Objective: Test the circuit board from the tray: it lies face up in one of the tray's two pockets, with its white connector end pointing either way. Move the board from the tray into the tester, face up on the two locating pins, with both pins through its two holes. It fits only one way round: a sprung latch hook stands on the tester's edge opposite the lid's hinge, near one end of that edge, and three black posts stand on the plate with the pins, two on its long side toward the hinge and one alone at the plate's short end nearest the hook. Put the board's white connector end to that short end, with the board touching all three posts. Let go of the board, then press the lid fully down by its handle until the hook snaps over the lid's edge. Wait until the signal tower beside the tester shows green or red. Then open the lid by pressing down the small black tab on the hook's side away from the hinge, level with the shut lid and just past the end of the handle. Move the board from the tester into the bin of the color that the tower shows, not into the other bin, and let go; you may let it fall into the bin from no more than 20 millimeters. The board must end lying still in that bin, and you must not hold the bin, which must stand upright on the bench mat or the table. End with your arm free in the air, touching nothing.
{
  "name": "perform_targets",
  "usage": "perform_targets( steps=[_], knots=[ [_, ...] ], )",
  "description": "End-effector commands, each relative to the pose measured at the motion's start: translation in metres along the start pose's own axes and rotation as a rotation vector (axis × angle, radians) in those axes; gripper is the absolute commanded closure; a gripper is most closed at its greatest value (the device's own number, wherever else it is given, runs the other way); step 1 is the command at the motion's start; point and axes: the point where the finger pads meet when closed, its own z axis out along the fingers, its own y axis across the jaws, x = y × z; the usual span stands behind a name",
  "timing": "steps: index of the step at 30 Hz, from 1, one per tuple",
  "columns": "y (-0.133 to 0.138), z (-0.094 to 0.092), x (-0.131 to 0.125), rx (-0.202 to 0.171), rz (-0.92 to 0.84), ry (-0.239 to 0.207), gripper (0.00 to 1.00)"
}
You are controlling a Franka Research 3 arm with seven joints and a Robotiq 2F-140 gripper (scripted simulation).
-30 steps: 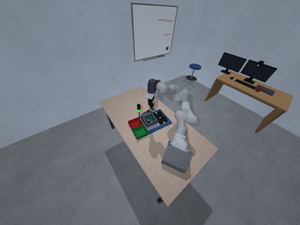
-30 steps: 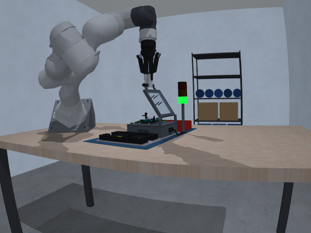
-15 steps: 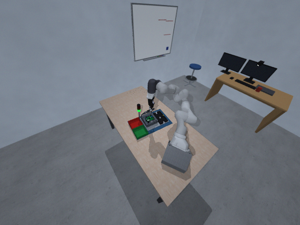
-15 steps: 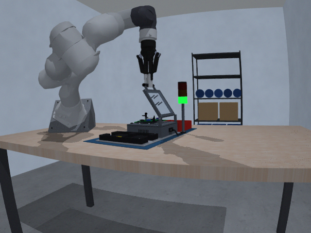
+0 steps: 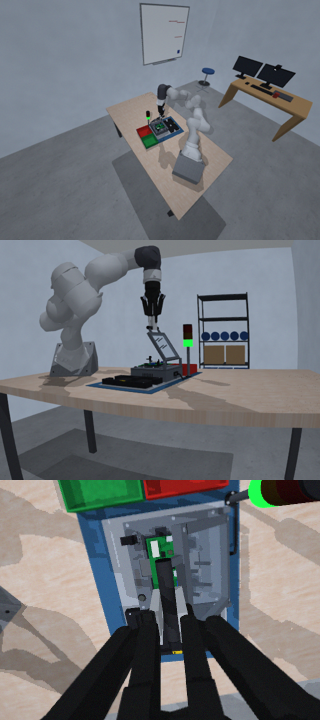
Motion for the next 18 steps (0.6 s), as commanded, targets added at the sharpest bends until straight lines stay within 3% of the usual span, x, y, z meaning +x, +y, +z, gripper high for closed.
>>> perform_targets(
  steps=[1,11,12,18],
  knots=[
    [0.0055,-0.0036,0.0008,-0.016,0.004,0.005,1.0],
    [0.0055,-0.0036,0.0008,-0.016,0.004,0.005,1.0],
    [0.0055,-0.0036,0.0008,-0.016,0.004,0.005,0.84],
    [0.0055,-0.0036,0.0008,-0.016,0.004,0.005,0.84]
  ],
)
